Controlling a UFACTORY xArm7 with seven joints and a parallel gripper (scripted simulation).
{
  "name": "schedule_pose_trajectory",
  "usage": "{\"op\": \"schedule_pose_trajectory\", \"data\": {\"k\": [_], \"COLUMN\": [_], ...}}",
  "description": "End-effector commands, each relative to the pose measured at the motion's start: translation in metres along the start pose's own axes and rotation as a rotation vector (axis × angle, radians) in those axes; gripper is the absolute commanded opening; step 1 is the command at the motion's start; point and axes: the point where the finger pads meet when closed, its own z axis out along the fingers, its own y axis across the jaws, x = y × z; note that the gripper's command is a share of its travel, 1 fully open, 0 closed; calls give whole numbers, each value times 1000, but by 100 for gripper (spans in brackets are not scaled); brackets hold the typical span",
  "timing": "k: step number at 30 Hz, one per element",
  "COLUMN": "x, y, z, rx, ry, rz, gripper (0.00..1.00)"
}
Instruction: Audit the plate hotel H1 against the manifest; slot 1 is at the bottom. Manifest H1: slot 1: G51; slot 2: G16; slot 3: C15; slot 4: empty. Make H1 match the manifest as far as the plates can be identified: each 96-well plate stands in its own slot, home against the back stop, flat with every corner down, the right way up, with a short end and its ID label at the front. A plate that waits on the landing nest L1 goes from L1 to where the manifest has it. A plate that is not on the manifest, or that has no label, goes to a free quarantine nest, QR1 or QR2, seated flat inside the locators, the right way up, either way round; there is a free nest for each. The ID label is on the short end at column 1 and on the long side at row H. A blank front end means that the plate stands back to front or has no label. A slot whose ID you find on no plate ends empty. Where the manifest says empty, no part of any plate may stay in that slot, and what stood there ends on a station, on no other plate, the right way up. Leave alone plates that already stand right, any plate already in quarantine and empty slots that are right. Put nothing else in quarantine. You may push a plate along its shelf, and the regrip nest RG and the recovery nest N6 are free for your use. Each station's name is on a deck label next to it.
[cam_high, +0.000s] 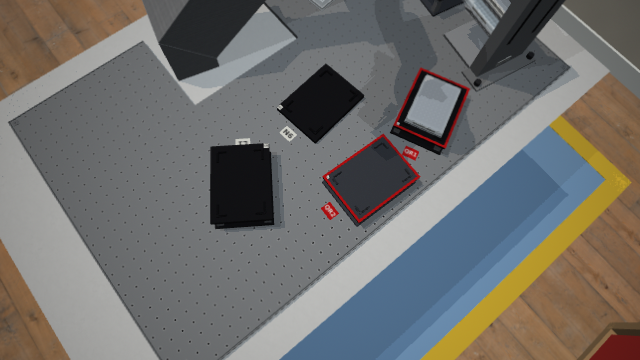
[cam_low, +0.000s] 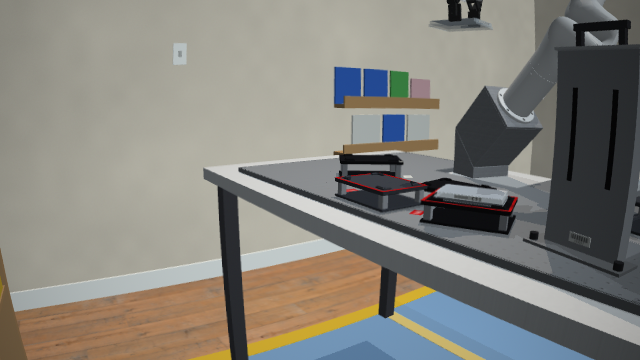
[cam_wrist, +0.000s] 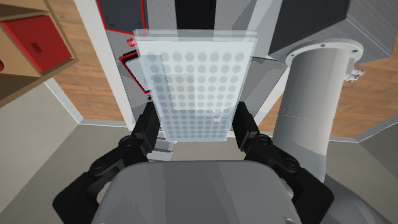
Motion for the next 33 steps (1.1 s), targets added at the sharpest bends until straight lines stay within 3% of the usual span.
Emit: {"op": "schedule_pose_trajectory", "data": {"k": [1,8,33], "x": [2,2,2], "y": [0,0,0], "z": [-1,-1,37], "rx": [2,2,2], "ry": [2,2,2], "rz": [-1,-1,-1], "gripper": [0,0,0]}}
